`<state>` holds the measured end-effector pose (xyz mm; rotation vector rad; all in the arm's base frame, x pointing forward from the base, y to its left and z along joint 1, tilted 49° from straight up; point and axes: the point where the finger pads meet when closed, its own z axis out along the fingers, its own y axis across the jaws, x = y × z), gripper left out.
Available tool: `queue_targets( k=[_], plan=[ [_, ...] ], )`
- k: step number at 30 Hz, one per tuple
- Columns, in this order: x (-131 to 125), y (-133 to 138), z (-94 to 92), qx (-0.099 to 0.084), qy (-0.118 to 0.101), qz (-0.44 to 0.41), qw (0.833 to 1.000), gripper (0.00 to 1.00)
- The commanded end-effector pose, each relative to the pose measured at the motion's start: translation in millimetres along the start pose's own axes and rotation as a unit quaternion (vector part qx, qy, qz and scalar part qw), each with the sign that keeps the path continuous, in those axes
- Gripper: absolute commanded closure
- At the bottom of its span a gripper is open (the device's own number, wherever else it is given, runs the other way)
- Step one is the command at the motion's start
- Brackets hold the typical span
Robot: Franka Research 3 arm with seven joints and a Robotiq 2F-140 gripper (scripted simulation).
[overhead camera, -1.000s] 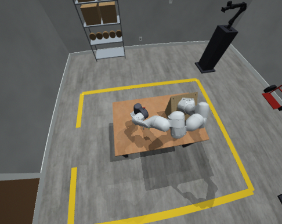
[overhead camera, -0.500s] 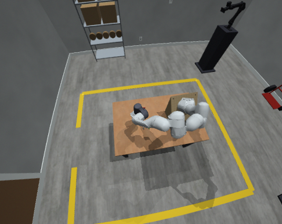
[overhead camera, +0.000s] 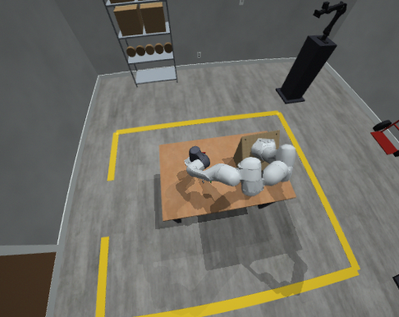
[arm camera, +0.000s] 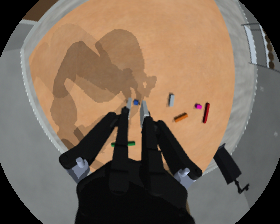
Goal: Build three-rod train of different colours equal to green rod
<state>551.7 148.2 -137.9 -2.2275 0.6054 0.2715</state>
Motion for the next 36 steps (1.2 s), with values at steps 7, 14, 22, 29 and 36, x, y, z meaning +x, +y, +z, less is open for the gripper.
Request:
queue_targets(
  k=[7,14,22,29,36],
  plan=[
    [0.2,-0.3,2.0,0.0,0.0,-0.002,1.0,0.85],
    [0.2,-0.3,6.7,0.0,0.0,-0.002,1.0,0.85],
    [0.2,-0.3,14.7,0.0,0.0,-0.002,1.0,0.85],
    [0.2,-0.3,17.6,0.0,0.0,-0.002,1.0,0.85],
    [0.2,-0.3,18.2,0.0,0.0,-0.002,1.0,0.85]
  ],
)
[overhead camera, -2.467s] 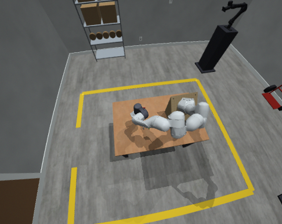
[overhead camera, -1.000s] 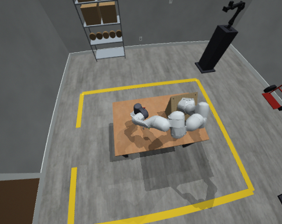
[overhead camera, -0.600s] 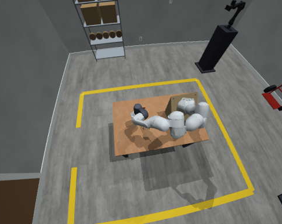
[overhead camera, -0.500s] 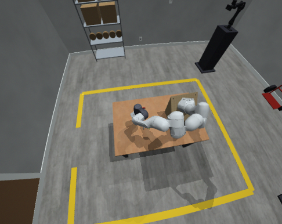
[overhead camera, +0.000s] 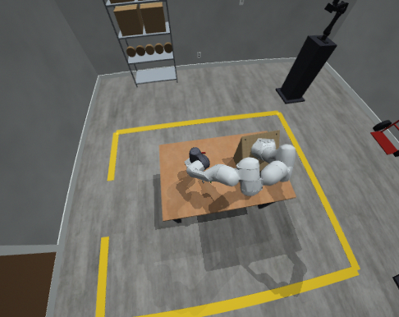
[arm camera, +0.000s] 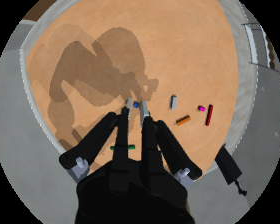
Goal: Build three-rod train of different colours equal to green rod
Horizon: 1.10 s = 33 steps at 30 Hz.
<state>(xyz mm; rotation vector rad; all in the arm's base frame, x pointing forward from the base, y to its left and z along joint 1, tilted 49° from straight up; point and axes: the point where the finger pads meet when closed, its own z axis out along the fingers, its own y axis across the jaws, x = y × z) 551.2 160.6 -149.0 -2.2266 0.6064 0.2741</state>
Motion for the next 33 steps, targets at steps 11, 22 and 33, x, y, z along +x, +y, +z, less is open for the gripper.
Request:
queue_targets(
  k=[11,22,33],
  plan=[
    [0.5,-0.7,1.6,0.0,0.001,-0.003,1.0,0.85],
    [0.5,-0.7,1.6,0.0,0.001,-0.003,1.0,0.85],
    [0.5,-0.7,1.6,0.0,0.001,-0.003,1.0,0.97]
  ],
)
